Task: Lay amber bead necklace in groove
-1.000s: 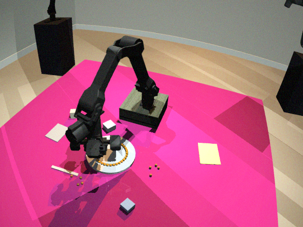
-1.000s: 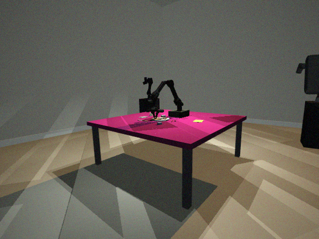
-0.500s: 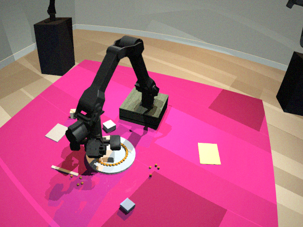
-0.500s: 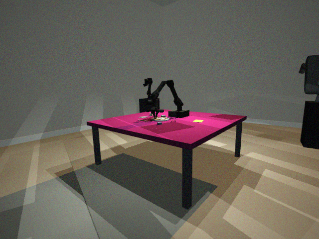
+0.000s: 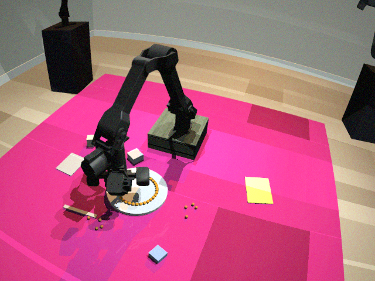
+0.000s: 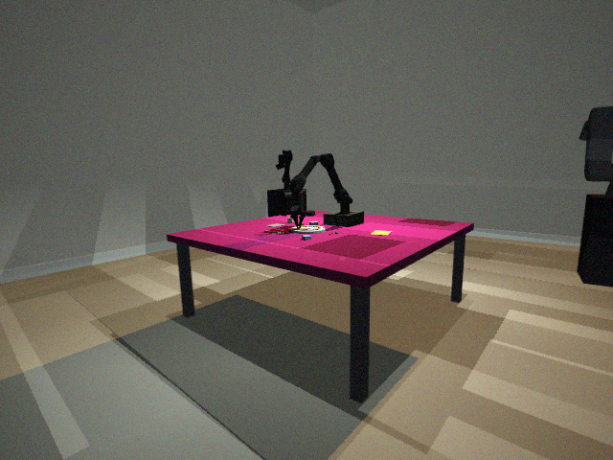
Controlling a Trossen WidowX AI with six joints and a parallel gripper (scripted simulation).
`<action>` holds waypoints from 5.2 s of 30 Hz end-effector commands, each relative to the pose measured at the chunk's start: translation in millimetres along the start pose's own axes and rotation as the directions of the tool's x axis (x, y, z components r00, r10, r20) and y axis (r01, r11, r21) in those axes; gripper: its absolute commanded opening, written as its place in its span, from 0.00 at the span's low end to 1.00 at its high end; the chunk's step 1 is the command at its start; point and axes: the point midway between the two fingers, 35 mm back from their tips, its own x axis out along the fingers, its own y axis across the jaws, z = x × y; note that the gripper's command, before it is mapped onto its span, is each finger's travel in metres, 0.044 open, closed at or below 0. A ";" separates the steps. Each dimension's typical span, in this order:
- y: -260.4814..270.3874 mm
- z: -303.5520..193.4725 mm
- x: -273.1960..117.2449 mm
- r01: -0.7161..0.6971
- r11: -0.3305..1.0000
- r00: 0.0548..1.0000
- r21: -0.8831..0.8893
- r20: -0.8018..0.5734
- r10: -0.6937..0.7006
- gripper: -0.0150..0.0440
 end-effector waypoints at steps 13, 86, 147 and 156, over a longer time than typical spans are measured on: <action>-8.4 1.4 -4.8 0.004 1.000 1.000 0.007 0.003 -0.004 0.25; -8.2 -10.0 -10.4 0.006 0.997 1.000 0.083 0.005 -0.006 0.46; -11.4 -11.7 -5.0 0.004 0.996 1.000 0.087 0.002 -0.004 0.25; -13.2 -11.9 0.5 0.004 0.996 1.000 0.087 0.002 -0.004 0.25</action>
